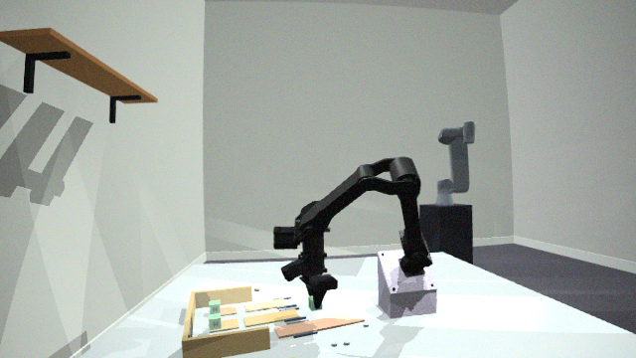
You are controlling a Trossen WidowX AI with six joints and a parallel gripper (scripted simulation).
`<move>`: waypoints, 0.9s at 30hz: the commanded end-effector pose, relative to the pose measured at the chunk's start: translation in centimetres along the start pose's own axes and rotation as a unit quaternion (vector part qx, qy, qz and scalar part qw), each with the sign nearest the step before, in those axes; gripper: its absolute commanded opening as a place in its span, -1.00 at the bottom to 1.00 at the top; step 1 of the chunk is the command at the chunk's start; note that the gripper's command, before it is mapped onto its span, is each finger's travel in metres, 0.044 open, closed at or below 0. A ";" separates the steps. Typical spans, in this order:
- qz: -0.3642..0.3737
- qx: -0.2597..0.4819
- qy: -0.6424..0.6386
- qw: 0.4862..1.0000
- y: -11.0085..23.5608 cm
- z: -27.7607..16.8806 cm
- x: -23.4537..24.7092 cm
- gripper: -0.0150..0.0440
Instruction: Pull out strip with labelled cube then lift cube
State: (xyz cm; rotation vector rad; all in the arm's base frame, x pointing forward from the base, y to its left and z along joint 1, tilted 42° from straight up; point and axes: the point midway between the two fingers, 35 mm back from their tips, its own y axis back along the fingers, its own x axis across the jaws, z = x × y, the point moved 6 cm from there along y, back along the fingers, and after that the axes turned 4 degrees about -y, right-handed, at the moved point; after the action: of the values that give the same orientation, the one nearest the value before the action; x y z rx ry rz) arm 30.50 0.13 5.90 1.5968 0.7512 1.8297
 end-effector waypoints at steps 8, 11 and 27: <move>-0.002 0.000 0.002 1.000 3.5 -0.6 0.0 -0.49; -0.002 0.000 0.002 1.000 3.6 -0.6 0.0 -0.49; -0.002 0.000 0.002 1.000 3.6 -0.6 0.0 -0.49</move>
State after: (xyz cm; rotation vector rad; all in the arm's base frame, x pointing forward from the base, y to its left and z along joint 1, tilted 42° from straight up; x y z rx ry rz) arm 29.67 -2.28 8.46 1.5926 0.7518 1.8302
